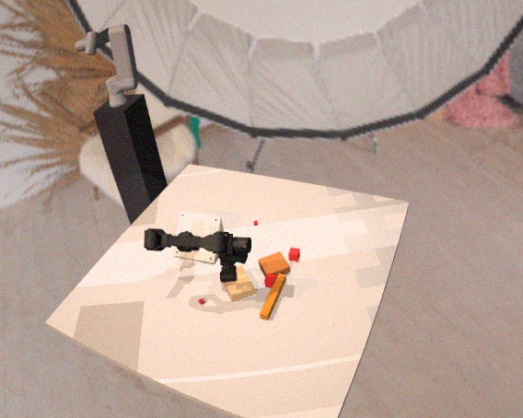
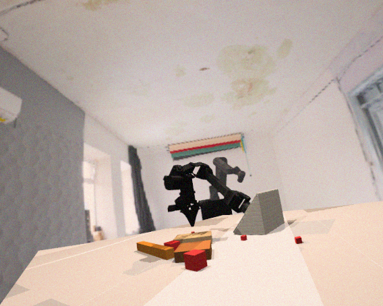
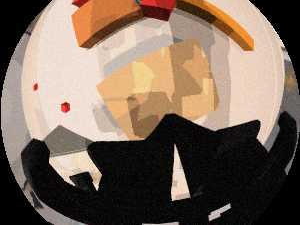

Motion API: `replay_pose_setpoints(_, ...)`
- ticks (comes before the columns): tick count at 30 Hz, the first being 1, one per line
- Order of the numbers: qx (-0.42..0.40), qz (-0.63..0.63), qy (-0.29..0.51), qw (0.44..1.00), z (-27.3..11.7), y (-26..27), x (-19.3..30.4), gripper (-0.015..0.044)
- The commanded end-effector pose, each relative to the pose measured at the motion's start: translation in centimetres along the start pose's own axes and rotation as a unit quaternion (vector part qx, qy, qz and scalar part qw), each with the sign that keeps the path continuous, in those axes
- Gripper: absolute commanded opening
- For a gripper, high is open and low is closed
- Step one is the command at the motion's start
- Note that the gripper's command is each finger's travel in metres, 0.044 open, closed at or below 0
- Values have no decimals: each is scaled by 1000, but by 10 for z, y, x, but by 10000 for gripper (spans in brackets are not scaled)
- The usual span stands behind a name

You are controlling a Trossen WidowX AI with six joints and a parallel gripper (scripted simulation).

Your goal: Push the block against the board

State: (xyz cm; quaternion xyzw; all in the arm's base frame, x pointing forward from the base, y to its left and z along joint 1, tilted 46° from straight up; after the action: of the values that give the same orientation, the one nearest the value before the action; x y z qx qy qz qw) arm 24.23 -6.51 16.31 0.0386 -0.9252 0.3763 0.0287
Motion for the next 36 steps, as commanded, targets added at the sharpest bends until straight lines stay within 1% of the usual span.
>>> replay_pose_setpoints(1,5,-61,0,998,0,-15,19,0)
replay_pose_setpoints(7,13,-160,5,987,2,-33,48,0)
replay_pose_setpoints(13,13,-171,6,985,4,-35,51,0)
replay_pose_setpoints(17,15,-170,6,985,47,-37,52,0)
replay_pose_setpoints(19,17,-170,7,985,56,-37,54,0)
replay_pose_setpoints(36,15,-170,6,985,57,-32,41,0)
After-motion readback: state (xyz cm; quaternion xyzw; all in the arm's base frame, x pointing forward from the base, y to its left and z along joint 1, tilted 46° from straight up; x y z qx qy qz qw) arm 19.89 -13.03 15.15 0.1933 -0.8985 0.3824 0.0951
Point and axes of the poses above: the point midway between the two fingers, 35 mm back from their tips, its own z axis out along the fingers, its own y axis across the jaws, x = y × z, the point moved 4 cm from there along -z, back along the fingers, and after that the axes turned 14 degrees about z, right-handed, at the moved point
